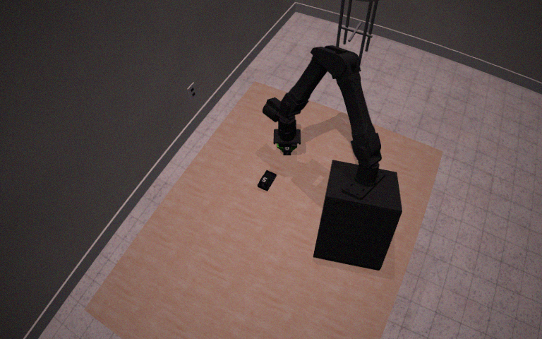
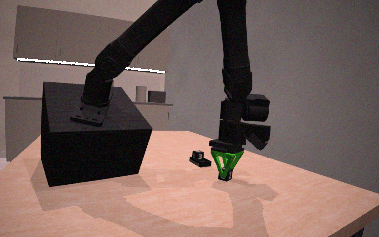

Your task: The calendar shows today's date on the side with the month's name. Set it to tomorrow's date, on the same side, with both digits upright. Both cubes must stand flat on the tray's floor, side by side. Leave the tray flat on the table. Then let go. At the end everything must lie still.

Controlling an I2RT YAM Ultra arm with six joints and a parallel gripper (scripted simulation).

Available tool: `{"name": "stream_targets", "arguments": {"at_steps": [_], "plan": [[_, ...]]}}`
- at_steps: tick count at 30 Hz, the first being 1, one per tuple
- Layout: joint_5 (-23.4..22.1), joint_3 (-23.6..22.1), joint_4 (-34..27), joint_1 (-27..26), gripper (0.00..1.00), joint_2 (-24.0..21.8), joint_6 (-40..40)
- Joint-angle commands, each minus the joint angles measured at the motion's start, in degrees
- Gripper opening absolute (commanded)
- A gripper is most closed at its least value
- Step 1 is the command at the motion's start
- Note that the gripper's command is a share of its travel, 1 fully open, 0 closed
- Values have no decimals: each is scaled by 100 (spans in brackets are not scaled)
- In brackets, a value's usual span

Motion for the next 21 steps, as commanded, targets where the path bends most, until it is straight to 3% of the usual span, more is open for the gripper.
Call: {"name": "stream_targets", "arguments": {"at_steps": [1, 5, 12, 21], "plan": [[1, 26, 9, 15, 33, -30, -4], [1, 26, 9, 15, 33, -30, -4], [1, 26, 9, 15, 45, -30, -4], [1, 26, 9, 15, 45, -30, -4]]}}
